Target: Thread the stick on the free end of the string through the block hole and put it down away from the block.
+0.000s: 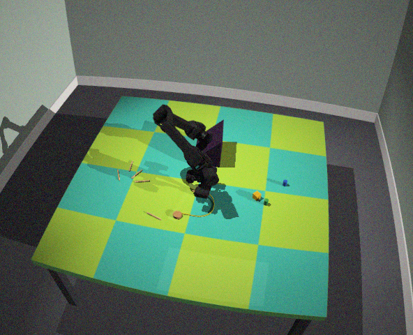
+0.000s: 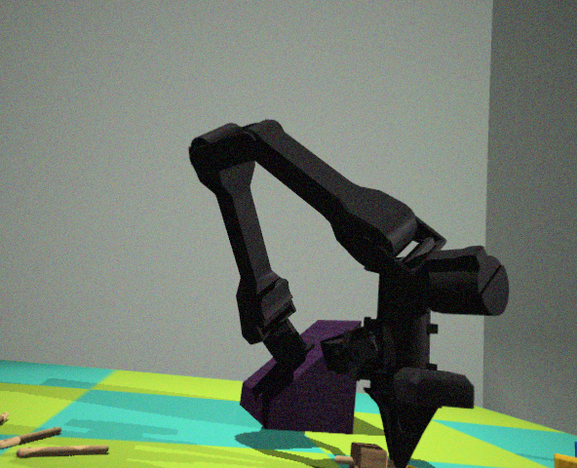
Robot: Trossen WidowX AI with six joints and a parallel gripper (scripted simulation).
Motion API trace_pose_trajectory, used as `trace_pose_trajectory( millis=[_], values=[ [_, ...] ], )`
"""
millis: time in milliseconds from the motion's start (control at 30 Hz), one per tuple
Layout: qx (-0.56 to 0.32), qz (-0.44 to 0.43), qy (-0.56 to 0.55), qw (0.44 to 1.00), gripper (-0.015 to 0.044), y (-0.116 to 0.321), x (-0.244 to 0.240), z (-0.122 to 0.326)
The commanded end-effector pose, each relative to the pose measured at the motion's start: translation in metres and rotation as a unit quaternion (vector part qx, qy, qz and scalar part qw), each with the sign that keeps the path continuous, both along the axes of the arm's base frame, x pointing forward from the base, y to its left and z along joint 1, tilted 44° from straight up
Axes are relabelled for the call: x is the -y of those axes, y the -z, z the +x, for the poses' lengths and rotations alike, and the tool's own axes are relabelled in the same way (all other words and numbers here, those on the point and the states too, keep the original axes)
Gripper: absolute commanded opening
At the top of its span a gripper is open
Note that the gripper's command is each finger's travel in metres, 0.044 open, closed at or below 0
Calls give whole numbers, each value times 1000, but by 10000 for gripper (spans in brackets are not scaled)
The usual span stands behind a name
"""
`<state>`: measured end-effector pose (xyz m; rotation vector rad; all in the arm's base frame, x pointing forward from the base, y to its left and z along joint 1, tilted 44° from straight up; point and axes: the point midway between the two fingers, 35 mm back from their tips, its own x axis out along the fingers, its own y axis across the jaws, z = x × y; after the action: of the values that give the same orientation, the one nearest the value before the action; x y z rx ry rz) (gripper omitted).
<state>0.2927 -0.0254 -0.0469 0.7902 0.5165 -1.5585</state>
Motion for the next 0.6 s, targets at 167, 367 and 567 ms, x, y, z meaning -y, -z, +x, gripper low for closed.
trace_pose_trajectory(
  millis=[167,367,567],
  values=[
    [0,0,0,1000,26,-4,4,-1],
    [0,0,0,1000,121,-4,4,-1],
    [0,2,0,1000,121,-44,-36,2]
  ],
)
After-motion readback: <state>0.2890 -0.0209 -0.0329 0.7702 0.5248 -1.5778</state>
